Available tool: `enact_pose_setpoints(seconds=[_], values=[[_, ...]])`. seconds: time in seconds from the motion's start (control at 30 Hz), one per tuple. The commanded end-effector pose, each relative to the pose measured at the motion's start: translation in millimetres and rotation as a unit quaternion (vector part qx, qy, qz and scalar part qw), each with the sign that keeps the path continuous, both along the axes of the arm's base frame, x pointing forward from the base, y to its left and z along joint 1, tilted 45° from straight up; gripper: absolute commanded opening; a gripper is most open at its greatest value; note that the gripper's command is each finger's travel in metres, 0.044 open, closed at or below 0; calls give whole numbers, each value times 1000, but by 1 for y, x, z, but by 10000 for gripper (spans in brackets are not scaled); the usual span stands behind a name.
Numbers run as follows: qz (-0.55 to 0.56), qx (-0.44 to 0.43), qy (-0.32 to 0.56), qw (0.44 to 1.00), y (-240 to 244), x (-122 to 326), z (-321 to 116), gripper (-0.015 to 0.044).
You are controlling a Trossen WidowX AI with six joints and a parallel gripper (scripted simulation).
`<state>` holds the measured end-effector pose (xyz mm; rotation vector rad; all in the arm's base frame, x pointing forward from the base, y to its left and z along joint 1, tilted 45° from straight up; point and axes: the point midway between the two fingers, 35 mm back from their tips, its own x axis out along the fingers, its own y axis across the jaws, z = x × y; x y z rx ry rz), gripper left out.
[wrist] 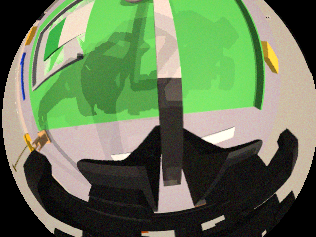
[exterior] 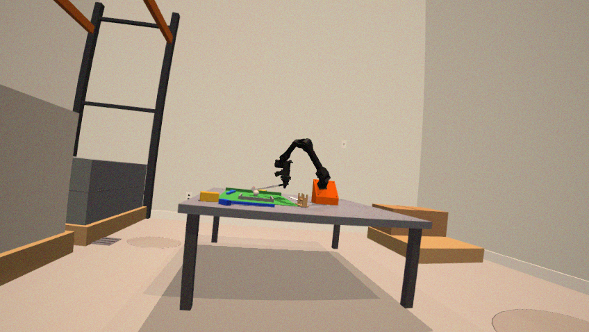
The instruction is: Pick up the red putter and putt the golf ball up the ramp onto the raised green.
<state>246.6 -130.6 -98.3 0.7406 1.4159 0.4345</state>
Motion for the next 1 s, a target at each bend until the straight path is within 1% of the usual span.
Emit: enact_pose_setpoints(seconds=[0.0, 0.27, 0.53, 0.97], values=[[-3, 5, -1, 1000, 33, 0, 26, 0], [-3, 5, -1, 1000, 25, -1, 32, 0], [-3, 4, 0, 1000, -8, -8, 68, 0], [-6, 4, 1, 1000, -5, -7, 63, 0]])
